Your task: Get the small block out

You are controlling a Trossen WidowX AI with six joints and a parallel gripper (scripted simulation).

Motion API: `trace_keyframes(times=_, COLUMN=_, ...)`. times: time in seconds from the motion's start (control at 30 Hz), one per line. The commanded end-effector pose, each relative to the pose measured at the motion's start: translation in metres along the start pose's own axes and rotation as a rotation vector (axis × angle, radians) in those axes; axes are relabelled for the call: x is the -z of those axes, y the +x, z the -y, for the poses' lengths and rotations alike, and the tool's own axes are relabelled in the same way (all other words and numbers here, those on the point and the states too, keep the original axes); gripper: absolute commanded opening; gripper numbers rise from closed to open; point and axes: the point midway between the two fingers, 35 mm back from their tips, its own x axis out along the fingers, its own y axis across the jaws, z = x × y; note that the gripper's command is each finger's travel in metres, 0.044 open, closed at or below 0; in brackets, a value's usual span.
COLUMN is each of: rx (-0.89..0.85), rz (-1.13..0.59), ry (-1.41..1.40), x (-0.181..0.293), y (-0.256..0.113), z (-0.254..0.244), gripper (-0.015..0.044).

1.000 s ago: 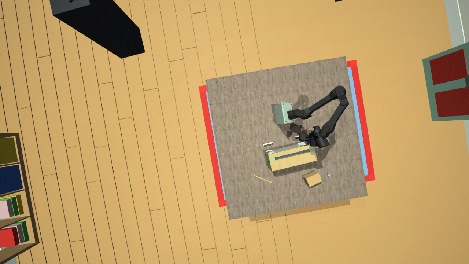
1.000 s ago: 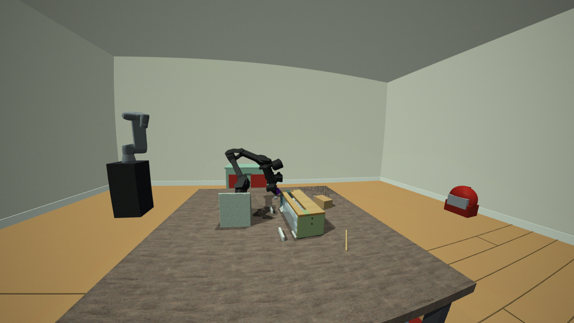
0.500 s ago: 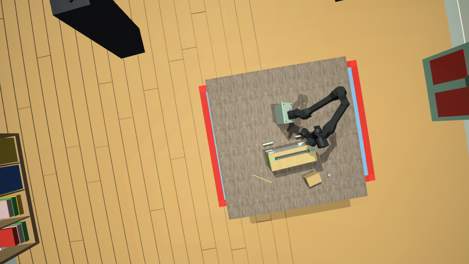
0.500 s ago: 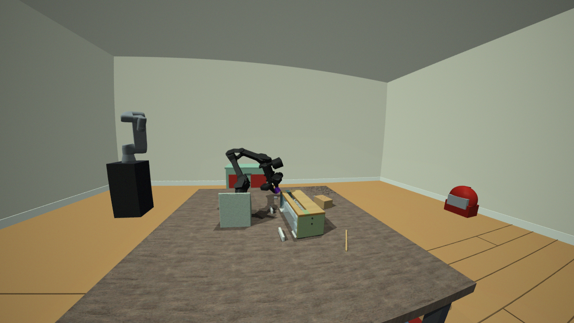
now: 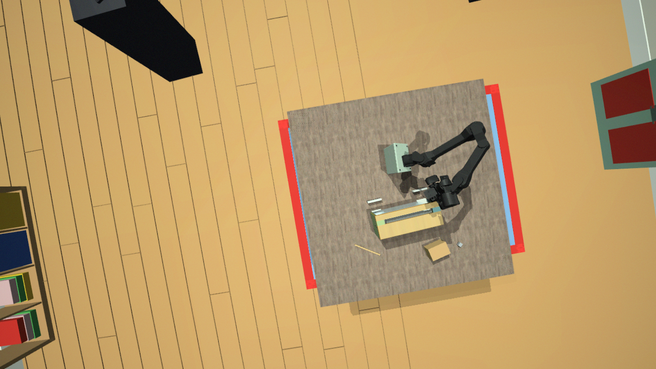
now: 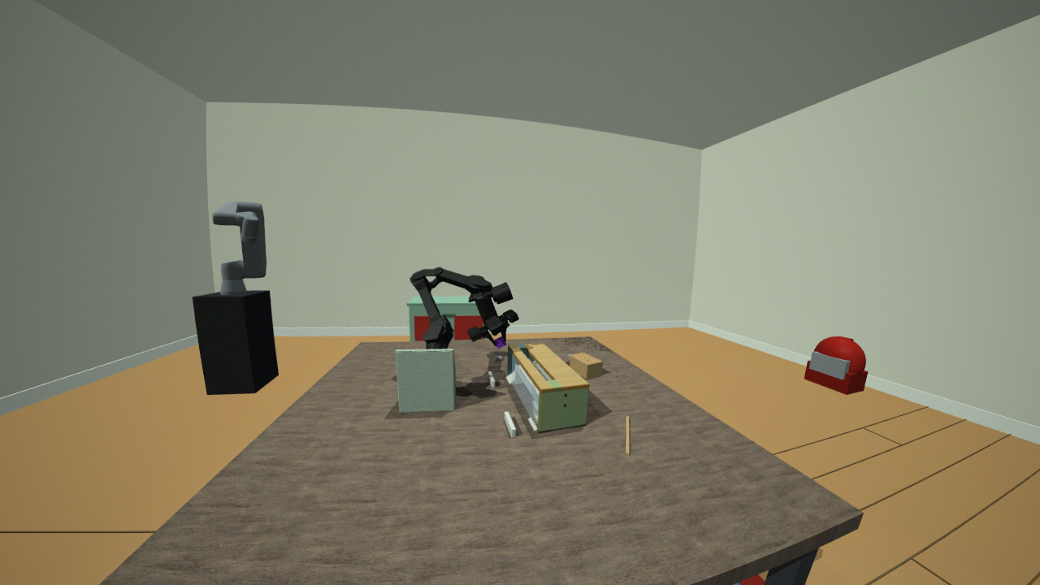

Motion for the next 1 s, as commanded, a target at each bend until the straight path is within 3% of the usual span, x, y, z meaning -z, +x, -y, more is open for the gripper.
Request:
trace_keyframes(times=0.0, rx=-0.012, rz=-0.011, ry=0.130, x=0.002, y=-0.004, z=-0.004, gripper=0.0000)
trace_keyframes(times=0.97, rx=-0.023, rz=-0.095, ry=1.227, x=0.007, y=-0.024, z=-0.015, gripper=0.0000)
